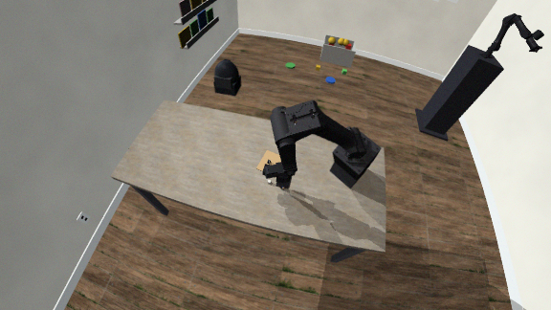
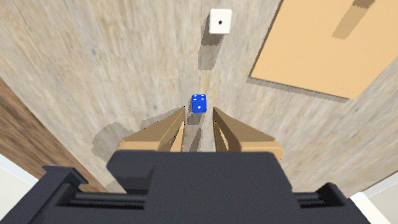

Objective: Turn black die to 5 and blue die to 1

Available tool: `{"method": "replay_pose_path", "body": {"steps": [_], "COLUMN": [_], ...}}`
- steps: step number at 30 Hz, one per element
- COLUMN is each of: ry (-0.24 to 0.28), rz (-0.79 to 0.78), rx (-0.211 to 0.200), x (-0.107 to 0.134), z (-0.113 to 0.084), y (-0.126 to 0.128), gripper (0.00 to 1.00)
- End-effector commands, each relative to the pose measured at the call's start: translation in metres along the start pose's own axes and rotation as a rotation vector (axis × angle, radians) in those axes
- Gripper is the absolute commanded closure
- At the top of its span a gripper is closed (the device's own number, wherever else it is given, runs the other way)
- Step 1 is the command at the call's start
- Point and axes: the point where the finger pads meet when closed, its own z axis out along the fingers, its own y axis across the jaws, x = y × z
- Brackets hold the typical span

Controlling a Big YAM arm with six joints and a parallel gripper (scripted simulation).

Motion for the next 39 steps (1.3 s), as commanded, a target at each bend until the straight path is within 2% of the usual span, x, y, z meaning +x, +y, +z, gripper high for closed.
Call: {"method": "replay_pose_path", "body": {"steps": [1,39], "ry": [-0.009,-0.002], "rz": [-0.006,-0.004], "rx": [-0.006,-0.003], "x": [-0.0045,0.0001], "z": [-0.0015,-0.002], "y": [0.0074,0.0054], "gripper": [0.69,0.69]}}
